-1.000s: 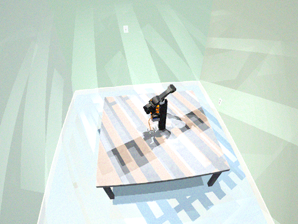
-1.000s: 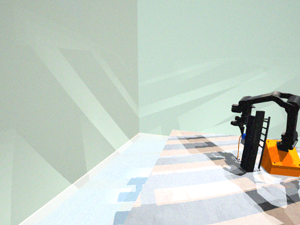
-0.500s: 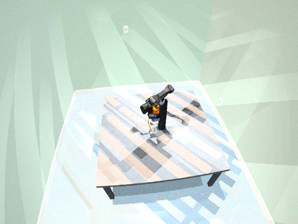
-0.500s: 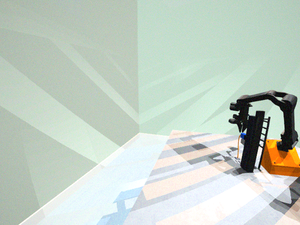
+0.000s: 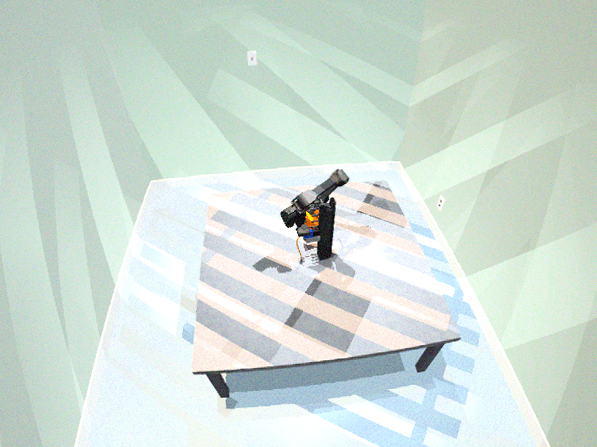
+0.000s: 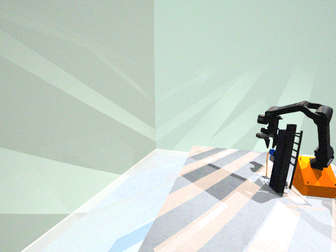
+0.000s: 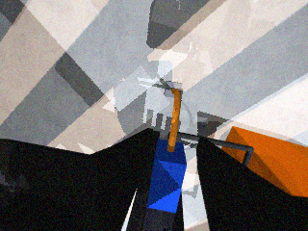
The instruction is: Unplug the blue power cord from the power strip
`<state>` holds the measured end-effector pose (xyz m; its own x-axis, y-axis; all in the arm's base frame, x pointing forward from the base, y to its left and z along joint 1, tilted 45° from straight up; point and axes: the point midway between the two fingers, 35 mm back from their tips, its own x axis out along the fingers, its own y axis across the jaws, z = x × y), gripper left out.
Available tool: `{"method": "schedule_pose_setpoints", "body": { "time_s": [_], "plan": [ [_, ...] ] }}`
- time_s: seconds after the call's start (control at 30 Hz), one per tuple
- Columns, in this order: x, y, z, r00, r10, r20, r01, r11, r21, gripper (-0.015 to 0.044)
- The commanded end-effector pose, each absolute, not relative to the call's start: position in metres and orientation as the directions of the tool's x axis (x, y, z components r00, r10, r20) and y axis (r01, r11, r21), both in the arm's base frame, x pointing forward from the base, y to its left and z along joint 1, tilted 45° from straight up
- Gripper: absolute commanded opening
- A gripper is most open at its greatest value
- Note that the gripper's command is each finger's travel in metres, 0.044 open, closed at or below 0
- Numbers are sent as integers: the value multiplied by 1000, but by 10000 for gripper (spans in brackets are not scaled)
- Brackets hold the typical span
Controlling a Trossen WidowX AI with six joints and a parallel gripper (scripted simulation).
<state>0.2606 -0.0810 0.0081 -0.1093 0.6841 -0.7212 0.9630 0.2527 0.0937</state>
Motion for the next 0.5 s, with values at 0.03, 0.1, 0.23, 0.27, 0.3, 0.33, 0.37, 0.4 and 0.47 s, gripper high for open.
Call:
{"method": "schedule_pose_setpoints", "body": {
  "time_s": [0.03,0.1,0.23,0.27,0.3,0.33,0.37,0.4,0.47],
  "plan": [
    [261,-84,11,-108,686,-720,964,249,93,160],
    [261,-86,13,-107,686,-720,964,249,94,160],
    [261,-85,14,-107,686,-720,964,249,94,160],
    [261,-84,15,-107,686,-720,964,249,94,160],
    [260,-83,16,-107,686,-719,964,249,94,160],
    [260,-82,17,-107,686,-719,964,249,94,160],
    [260,-81,18,-107,686,-719,964,249,94,160],
    [259,-80,19,-107,686,-719,964,249,94,160],
    [258,-78,21,-107,686,-719,964,249,94,160]
  ]
}}
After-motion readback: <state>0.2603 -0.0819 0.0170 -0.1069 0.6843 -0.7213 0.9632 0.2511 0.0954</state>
